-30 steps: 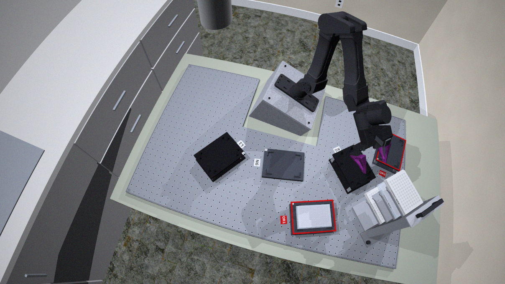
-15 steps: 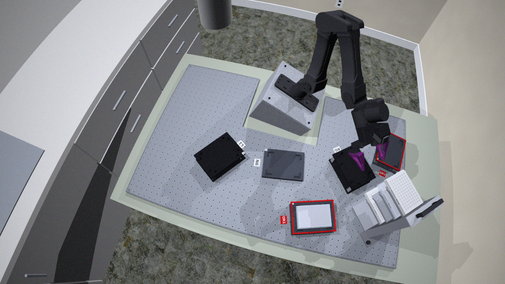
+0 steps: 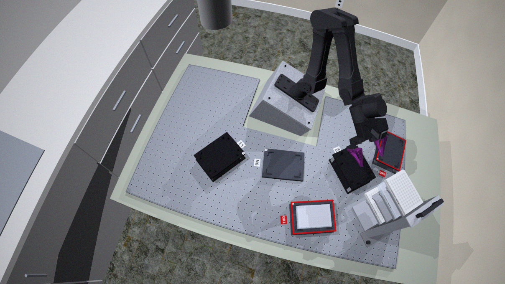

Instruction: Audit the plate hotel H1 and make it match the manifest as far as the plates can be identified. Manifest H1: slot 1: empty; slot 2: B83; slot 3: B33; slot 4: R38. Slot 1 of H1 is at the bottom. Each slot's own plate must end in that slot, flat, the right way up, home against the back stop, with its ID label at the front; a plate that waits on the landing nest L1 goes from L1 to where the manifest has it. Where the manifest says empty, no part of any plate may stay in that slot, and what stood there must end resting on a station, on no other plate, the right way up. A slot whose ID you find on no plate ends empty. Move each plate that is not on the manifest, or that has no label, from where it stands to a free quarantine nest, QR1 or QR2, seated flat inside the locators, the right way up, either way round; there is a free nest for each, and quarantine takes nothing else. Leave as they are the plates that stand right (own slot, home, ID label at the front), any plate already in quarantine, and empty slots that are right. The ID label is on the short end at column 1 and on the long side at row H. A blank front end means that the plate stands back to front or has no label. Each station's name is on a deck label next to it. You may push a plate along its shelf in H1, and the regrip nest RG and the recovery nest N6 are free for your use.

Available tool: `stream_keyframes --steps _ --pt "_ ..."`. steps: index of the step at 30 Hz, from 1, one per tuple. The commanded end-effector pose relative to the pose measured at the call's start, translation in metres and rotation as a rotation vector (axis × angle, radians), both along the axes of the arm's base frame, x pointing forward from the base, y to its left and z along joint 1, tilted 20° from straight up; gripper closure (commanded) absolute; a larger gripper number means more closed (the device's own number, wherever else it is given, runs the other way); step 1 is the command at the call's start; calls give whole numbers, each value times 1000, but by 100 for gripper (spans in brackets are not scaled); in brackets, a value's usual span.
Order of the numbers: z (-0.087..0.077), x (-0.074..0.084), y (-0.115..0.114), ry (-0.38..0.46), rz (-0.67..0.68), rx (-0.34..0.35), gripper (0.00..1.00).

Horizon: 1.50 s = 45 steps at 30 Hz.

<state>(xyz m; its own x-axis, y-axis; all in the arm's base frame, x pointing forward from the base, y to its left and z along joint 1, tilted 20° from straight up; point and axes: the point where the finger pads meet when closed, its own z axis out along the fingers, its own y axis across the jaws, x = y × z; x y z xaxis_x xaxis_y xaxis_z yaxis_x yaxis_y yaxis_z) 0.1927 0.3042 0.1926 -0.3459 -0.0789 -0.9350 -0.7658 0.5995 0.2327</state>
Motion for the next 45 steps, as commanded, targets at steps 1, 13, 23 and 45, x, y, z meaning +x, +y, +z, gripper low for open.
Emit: stream_keyframes --steps 1,13,23,45 --pt "30 3 0 -36 -16 72 0" --pt "-18 0 4 2 -12 6 0" --pt "-30 -2 9 2 -8 6 0" --pt "-33 2 18 -21 -17 47 0"
